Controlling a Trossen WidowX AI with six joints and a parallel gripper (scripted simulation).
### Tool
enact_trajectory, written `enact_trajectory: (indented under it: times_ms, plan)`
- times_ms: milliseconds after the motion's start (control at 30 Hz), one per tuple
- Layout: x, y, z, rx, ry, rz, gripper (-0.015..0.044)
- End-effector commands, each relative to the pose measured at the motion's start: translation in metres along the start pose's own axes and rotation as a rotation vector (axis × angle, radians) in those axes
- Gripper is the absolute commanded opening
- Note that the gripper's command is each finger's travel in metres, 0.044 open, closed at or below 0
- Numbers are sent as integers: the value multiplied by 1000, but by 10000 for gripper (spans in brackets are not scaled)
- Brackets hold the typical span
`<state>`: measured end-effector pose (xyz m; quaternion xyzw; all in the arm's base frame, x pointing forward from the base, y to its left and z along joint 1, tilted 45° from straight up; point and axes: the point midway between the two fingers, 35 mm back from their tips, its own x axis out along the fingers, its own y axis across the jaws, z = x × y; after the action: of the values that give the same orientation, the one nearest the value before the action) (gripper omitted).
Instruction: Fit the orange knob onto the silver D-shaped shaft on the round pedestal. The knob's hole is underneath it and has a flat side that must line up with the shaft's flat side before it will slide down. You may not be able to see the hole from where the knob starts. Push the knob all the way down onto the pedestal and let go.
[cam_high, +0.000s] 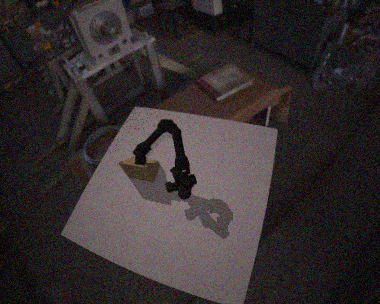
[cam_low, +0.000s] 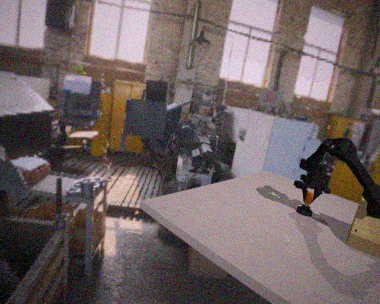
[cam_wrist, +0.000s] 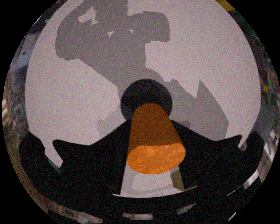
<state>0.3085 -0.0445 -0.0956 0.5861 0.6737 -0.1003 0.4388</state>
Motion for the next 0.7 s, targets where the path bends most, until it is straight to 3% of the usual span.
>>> enact_trajectory:
  times_ms: [0,233,667]
  plan:
    - [-3,1,0,-3,0,3,0]
    - [-1,1,1,-203,0,3,0]
    - [1,1,0,-213,0,3,0]
